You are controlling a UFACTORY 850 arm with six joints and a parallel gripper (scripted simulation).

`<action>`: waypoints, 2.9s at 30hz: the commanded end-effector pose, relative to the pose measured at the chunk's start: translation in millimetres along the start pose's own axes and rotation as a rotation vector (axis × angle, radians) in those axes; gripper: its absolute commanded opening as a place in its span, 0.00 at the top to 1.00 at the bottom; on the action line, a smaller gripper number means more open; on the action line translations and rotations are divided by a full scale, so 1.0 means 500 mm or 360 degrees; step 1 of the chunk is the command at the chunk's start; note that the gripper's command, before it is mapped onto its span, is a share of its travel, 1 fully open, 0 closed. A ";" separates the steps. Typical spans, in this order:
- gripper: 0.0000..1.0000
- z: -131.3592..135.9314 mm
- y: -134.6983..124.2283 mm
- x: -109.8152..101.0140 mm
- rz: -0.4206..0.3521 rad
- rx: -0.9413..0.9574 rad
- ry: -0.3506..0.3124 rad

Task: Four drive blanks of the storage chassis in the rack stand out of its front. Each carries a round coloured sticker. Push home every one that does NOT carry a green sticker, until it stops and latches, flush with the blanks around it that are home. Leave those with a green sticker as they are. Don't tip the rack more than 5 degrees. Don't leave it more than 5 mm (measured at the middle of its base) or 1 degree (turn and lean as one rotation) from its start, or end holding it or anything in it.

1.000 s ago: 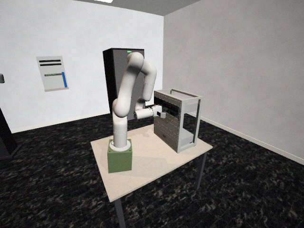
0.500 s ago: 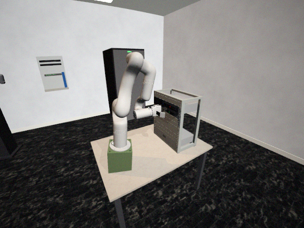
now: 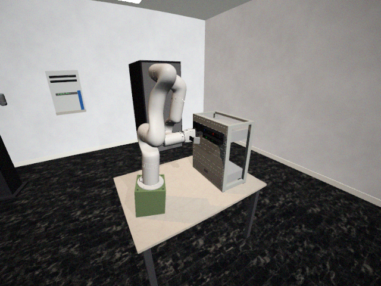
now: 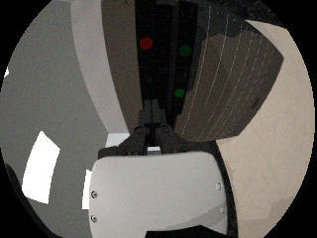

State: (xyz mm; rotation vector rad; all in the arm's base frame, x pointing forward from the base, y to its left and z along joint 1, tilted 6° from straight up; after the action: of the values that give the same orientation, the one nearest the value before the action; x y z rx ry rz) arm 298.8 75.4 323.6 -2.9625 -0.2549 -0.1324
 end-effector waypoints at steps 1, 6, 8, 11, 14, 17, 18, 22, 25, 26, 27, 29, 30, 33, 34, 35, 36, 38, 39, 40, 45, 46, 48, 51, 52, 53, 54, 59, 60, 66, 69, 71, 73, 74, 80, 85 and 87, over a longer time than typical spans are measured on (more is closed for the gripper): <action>1.00 -0.002 -0.036 -0.007 0.0036 -0.0001 0.0001; 1.00 -0.002 -0.043 -0.010 0.0036 -0.0001 0.0001; 1.00 -0.002 -0.043 -0.008 0.0036 -0.0001 0.0001; 1.00 -0.002 -0.043 0.007 0.0036 -0.0001 0.0001; 1.00 -0.002 -0.042 0.039 0.0036 -0.0001 0.0001; 1.00 -0.002 -0.042 0.050 0.0036 -0.0001 0.0001; 1.00 -0.002 -0.041 0.062 0.0036 -0.0001 0.0001; 1.00 -0.002 -0.041 0.093 0.0036 -0.0001 0.0001; 1.00 -0.002 -0.041 0.097 0.0036 -0.0001 0.0001; 1.00 -0.002 -0.041 0.097 0.0036 -0.0001 0.0001; 1.00 -0.002 -0.041 0.097 0.0036 -0.0001 0.0001; 1.00 -0.002 -0.041 0.097 0.0036 -0.0001 0.0001; 1.00 -0.002 -0.041 0.097 0.0036 -0.0001 0.0001; 1.00 -0.002 -0.041 0.097 0.0036 -0.0001 0.0001; 1.00 -0.002 -0.041 0.097 0.0036 -0.0001 0.0001; 1.00 -0.002 -0.041 0.097 0.0036 -0.0001 0.0001; 1.00 -0.002 -0.041 0.097 0.0036 -0.0001 0.0001; 1.00 -0.002 -0.041 0.098 0.0036 -0.0001 0.0001; 1.00 -0.002 -0.041 0.100 0.0036 -0.0001 0.0001; 1.00 -0.002 -0.041 0.103 0.0036 -0.0001 0.0001; 1.00 -0.002 -0.040 0.117 0.0036 -0.0001 0.0001; 1.00 -0.002 -0.040 0.117 0.0036 -0.0001 0.0001; 1.00 -0.002 -0.040 0.117 0.0036 -0.0001 0.0001; 1.00 -0.002 -0.040 0.117 0.0036 -0.0001 0.0001; 1.00 -0.002 -0.040 0.117 0.0036 -0.0001 0.0001; 1.00 -0.002 -0.040 0.117 0.0036 -0.0001 0.0001; 1.00 -0.002 -0.040 0.117 0.0036 -0.0001 0.0001; 1.00 -0.002 -0.040 0.123 0.0036 -0.0001 0.0001; 1.00 -0.002 -0.040 0.126 0.0036 -0.0001 0.0001; 1.00 -0.002 -0.040 0.137 0.0036 -0.0001 0.0001; 1.00 -0.002 -0.040 0.137 0.0036 -0.0001 0.0001; 1.00 -0.002 -0.040 0.137 0.0036 -0.0001 0.0001; 1.00 -0.002 -0.040 0.137 0.0036 -0.0001 0.0001; 1.00 -0.002 -0.040 0.137 0.0036 -0.0001 0.0001; 1.00 -0.002 -0.040 0.149 0.0036 -0.0001 0.0001; 1.00 -0.002 -0.040 0.157 0.0036 -0.0001 0.0001; 1.00 -0.002 -0.040 0.157 0.0036 -0.0001 0.0001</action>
State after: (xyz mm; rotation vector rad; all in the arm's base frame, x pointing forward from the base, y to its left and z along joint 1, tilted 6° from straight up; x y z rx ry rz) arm 370.0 106.8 335.1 -2.9654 -0.2209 -0.1281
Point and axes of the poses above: the point where the finger pads meet when closed, its own x axis out along the fingers, its own z axis across the jaws, y = z × x, the point moved 10 cm from there along -x, back along the fingers, and after that the axes turned 11 degrees about x, right-handed, at the moved point
